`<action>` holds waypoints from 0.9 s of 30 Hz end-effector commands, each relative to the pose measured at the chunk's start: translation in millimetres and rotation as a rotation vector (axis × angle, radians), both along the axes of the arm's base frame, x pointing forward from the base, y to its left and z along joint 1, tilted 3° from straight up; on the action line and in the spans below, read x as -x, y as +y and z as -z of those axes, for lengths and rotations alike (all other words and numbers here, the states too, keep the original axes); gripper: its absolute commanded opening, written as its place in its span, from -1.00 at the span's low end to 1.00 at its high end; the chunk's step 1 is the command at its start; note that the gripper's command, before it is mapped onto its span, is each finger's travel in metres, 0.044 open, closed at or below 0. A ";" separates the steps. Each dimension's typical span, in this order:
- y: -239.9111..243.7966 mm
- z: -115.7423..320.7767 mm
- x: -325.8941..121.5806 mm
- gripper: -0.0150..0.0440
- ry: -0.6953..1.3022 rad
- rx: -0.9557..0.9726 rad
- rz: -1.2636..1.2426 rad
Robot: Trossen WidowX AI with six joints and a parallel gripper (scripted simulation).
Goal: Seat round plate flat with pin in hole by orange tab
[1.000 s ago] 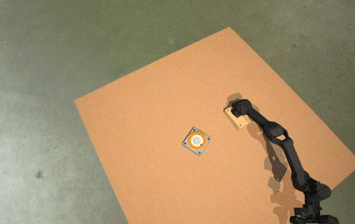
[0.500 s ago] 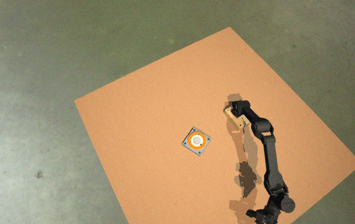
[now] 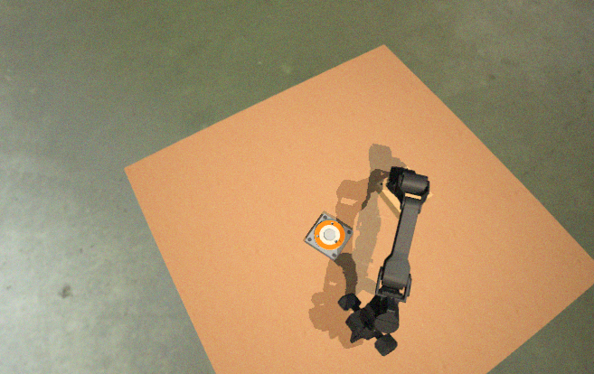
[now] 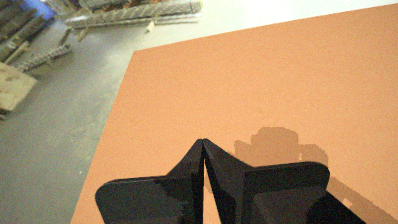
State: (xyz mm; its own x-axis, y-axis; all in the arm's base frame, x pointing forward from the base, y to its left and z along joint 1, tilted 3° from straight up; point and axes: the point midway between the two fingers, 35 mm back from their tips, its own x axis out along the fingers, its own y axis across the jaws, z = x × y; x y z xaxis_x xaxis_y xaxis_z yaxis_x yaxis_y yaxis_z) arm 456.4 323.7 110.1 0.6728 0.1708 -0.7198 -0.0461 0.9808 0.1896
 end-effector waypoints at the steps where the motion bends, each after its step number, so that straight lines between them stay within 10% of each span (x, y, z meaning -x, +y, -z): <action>1: -72.1 13.4 11.0 -0.49 0.152 0.109 0.009; 15: -258.3 36.7 114.1 -0.49 0.709 0.226 0.039; 27: -266.0 43.5 126.4 -0.49 0.746 0.220 0.040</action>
State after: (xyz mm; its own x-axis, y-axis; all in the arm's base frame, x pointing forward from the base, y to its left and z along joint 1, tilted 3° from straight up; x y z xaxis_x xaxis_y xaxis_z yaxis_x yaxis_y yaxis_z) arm 333.4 58.9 72.0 0.0088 -0.0483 -0.9988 0.0570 0.9972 -0.0478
